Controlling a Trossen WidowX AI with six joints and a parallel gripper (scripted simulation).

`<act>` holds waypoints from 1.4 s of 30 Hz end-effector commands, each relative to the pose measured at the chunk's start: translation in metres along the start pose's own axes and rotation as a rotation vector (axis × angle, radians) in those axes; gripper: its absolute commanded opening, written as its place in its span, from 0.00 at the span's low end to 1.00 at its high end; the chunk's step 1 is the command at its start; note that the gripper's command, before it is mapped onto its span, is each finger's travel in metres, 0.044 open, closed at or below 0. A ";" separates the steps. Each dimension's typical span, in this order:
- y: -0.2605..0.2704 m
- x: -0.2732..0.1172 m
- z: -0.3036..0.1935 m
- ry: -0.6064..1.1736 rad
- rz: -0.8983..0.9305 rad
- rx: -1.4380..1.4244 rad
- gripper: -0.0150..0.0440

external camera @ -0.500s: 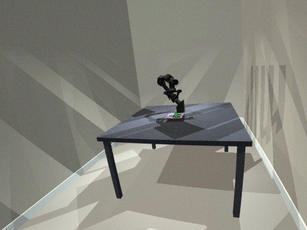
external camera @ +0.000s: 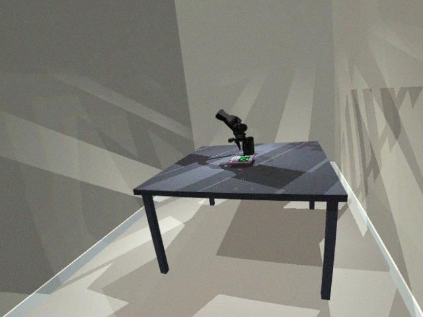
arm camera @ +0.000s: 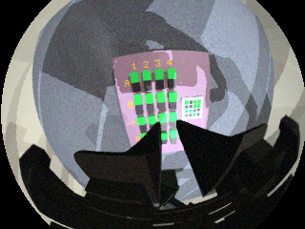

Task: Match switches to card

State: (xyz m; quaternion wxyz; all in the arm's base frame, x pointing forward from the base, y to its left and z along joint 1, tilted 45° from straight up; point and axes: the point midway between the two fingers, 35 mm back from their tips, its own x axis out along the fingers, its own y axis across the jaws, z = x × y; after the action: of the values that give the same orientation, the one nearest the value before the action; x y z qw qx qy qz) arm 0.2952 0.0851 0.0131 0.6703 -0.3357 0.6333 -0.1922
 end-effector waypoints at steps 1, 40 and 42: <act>0.001 0.021 0.000 -0.013 -0.006 -0.005 0.25; 0.000 0.063 -0.002 -0.026 -0.009 -0.005 0.25; 0.000 0.063 -0.002 -0.026 -0.009 -0.005 0.25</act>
State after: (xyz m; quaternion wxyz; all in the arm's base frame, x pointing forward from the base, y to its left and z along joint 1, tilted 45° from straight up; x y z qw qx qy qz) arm 0.3020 0.0426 -0.0303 0.6792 -0.3395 0.6226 -0.1892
